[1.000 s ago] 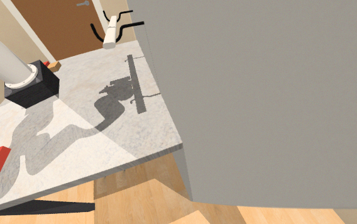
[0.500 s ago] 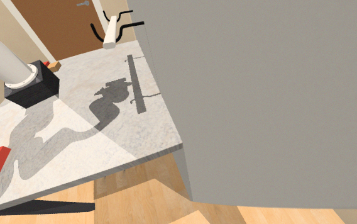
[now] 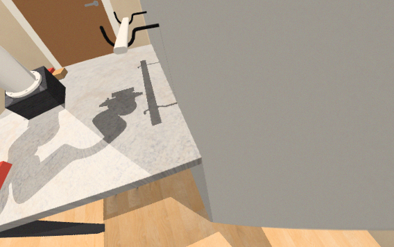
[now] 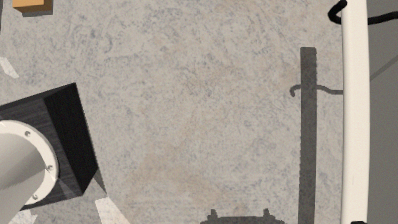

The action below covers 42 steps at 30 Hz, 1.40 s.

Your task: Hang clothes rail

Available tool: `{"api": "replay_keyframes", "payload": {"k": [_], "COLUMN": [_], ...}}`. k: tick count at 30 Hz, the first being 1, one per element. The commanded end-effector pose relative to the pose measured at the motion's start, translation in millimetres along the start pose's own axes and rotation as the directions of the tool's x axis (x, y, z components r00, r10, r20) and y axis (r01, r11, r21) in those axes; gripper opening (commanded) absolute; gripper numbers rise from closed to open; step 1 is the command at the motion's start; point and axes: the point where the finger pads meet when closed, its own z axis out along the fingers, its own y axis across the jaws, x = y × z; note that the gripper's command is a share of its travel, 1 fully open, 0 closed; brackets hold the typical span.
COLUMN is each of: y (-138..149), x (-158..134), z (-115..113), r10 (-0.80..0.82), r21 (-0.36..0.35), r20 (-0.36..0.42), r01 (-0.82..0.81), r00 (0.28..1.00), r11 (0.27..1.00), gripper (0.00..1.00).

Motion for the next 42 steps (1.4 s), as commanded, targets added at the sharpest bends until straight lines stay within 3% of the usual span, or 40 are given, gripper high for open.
{"api": "replay_keyframes", "payload": {"k": [1, 42], "y": [-6, -64], "x": [0, 0], "z": [-4, -25], "r10": [0.001, 0.001], "r21": [-0.003, -0.003], "r20": [-0.002, -0.002], "r01": [-0.001, -0.001], "r00": [1.000, 1.000], "r11": [1.000, 1.000], "gripper": [1.00, 1.00]}}
